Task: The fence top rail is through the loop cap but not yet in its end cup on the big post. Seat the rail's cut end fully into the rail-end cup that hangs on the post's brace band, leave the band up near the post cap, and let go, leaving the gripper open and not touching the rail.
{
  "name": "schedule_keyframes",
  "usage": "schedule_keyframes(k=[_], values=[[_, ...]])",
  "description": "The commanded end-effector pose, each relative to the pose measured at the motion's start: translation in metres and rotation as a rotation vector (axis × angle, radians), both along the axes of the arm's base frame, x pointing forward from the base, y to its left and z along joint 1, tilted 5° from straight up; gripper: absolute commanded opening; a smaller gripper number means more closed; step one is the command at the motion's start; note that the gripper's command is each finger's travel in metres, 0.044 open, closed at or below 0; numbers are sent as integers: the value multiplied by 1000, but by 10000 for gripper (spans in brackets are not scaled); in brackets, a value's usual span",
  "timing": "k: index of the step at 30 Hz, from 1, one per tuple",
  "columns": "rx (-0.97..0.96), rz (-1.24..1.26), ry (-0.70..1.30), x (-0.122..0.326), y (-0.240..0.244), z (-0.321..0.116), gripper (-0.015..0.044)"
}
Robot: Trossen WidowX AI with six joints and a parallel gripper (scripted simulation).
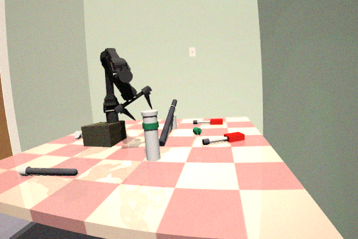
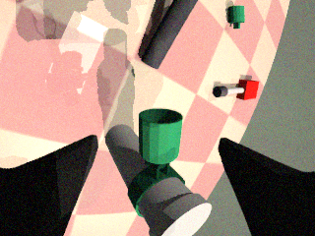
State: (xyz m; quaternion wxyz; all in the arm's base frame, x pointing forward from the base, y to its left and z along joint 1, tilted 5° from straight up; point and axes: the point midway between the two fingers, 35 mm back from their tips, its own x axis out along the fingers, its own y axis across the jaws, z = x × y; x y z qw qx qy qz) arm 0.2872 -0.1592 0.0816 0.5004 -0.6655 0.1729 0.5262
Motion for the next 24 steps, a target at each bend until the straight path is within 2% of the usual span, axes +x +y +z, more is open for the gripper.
schedule_keyframes(k=[1,24], values=[[-3,4,-10,1,0,-3,440],[-2,4,-11,17,10,-35,440]])
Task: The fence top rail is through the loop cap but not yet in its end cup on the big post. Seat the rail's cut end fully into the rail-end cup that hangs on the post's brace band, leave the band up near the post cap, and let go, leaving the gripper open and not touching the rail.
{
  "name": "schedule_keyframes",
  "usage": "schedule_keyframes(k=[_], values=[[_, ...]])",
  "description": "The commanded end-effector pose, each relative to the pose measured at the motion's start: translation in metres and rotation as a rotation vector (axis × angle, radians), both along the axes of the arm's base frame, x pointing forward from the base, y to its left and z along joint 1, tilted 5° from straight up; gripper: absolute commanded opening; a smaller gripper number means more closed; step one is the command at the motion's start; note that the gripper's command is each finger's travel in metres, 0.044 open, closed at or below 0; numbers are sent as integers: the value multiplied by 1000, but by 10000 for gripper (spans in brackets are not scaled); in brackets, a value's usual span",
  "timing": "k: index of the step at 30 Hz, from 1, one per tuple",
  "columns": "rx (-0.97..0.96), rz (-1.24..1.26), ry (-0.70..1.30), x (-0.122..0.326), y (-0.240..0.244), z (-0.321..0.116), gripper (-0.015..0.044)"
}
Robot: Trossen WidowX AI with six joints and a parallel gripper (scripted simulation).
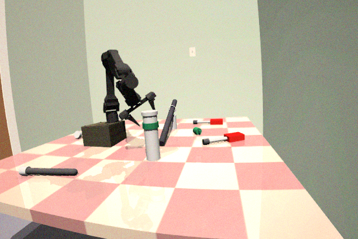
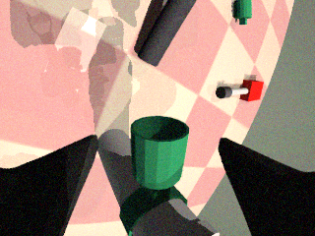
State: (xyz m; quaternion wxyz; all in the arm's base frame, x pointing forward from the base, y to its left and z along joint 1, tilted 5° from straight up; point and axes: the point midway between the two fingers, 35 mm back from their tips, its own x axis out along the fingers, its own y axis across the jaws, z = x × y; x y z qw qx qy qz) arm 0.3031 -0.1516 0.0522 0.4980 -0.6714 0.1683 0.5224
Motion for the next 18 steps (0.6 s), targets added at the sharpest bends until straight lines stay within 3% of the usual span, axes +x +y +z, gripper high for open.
schedule_keyframes(k=[1,18], values=[[3,-2,4,2,3,-7,440],[5,-2,2,12,13,-31,440]])
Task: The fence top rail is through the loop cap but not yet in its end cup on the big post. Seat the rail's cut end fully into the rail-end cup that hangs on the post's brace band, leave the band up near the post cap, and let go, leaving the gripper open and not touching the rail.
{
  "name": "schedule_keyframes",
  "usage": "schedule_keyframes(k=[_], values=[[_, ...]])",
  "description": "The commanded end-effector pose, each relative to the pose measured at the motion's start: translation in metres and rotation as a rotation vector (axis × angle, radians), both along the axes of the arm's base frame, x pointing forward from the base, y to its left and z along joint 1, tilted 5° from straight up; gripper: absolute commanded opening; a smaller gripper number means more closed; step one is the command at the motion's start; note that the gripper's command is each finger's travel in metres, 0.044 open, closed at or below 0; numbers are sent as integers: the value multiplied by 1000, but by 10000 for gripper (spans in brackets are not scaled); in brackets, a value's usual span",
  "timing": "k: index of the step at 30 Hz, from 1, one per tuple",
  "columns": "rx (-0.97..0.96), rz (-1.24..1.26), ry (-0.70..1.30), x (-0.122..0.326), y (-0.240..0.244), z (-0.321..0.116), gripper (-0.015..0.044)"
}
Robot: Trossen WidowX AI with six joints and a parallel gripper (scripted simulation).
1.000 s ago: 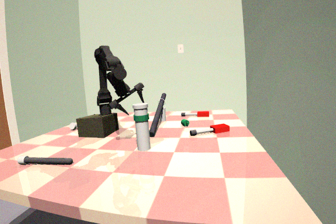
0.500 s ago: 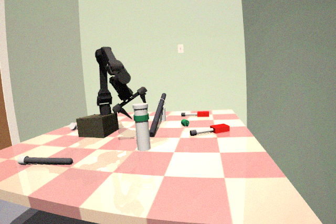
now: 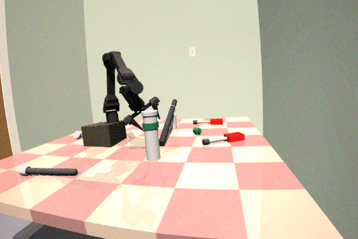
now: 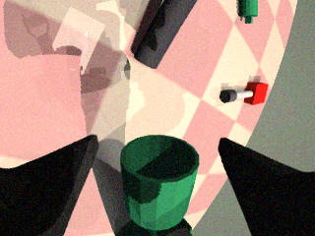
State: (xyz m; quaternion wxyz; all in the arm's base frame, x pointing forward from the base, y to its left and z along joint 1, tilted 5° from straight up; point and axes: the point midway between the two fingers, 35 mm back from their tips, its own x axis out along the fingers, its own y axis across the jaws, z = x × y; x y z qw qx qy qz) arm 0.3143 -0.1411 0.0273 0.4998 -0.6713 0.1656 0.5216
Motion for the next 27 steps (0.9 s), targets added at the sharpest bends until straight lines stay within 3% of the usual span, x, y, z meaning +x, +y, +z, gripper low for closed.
schedule_keyframes(k=[1,3,17,19,21,27], values=[[0,-3,6,1,3,-7,440],[0,-3,6,1,3,-8,440],[0,-3,6,1,3,-8,72],[0,-3,6,1,3,-8,59],[0,-12,7,2,4,-8,7],[-1,-57,8,6,6,-8,0]])
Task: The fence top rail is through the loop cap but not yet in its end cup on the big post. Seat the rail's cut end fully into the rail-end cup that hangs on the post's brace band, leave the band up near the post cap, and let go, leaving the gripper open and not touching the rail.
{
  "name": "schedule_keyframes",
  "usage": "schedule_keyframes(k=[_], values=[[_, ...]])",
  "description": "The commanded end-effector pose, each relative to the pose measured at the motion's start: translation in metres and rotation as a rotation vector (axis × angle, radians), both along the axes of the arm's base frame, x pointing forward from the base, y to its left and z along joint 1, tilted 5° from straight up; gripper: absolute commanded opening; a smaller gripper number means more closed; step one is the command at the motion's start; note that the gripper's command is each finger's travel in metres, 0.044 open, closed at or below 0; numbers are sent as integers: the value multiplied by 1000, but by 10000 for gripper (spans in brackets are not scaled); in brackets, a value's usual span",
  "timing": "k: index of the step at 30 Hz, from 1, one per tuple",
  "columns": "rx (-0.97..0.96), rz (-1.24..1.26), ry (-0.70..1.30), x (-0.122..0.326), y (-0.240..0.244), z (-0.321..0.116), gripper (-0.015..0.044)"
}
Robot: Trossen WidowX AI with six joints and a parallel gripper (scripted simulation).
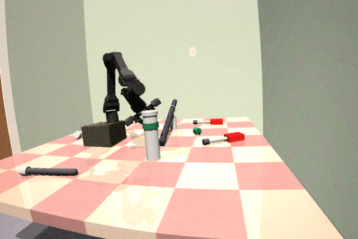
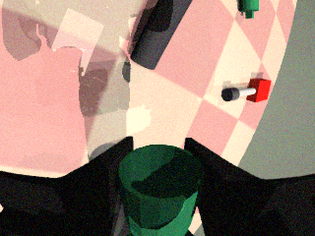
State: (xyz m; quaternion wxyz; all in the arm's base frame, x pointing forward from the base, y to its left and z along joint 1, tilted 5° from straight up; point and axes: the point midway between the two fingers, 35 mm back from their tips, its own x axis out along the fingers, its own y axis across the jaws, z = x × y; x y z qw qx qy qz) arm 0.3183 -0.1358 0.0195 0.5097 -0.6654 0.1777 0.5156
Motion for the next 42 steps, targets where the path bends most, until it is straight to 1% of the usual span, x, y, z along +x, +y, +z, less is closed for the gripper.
schedule_keyframes(k=[1,42], values=[[-6,-30,2,2,1,0,0],[-12,-360,13,31,11,0,0]])
